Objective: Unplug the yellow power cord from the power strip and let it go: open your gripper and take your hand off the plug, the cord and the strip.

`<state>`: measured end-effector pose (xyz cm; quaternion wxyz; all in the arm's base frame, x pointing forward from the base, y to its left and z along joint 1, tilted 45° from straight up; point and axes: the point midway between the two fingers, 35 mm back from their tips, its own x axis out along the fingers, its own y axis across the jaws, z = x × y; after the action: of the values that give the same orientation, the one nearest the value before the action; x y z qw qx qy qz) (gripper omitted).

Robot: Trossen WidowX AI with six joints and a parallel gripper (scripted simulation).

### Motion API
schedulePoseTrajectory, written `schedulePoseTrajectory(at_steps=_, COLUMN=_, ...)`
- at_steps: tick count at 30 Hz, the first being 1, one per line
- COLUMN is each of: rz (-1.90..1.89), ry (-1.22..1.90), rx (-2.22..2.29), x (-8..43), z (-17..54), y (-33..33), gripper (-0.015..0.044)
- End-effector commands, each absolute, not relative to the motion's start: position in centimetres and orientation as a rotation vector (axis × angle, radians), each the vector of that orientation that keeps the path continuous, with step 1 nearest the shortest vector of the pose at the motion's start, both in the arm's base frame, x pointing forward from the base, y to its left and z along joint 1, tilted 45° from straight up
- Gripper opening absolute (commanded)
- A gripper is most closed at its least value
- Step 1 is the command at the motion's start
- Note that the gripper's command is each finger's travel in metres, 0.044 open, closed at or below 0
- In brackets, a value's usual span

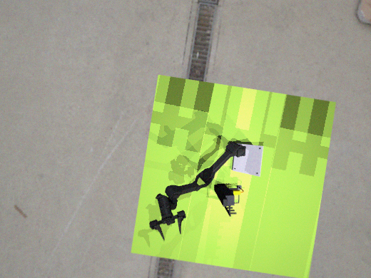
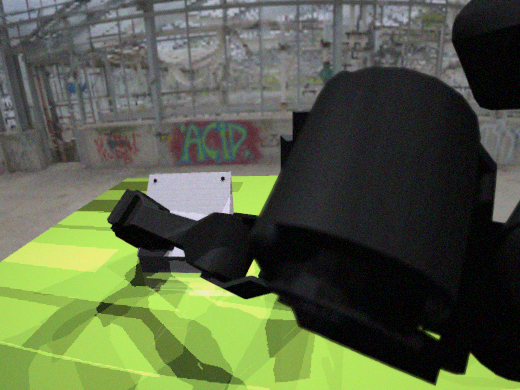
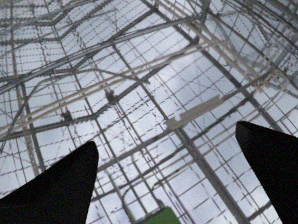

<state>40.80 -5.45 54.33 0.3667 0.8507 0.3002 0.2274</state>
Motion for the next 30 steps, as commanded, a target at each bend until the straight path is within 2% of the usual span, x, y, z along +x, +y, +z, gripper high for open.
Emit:
schedulePoseTrajectory(at_steps=1, rz=0.587, ry=0.767, rx=2.183, x=40.7, z=54.4, y=-5.5, gripper=0.0374)
schedulePoseTrajectory(at_steps=4, rz=0.623, ry=0.699, rx=2.128, x=39.3, z=55.9, y=-5.8, gripper=0.0295)
schedulePoseTrajectory(at_steps=9, rz=0.729, ry=0.468, rx=1.914, x=33.6, z=60.7, y=-6.0, gripper=0.0164)
schedulePoseTrajectory(at_steps=12, rz=0.755, ry=0.406, rx=1.871, x=31.2, z=62.2, y=-5.8, gripper=0.0160)
schedulePoseTrajectory(at_steps=19, rz=0.827, ry=0.103, rx=1.517, x=21.9, z=67.3, y=-3.1, gripper=0.0160)
schedulePoseTrajectory(at_steps=30, rz=0.830, ry=-0.225, rx=0.923, x=10.5, z=69.7, y=7.6, gripper=0.0160)
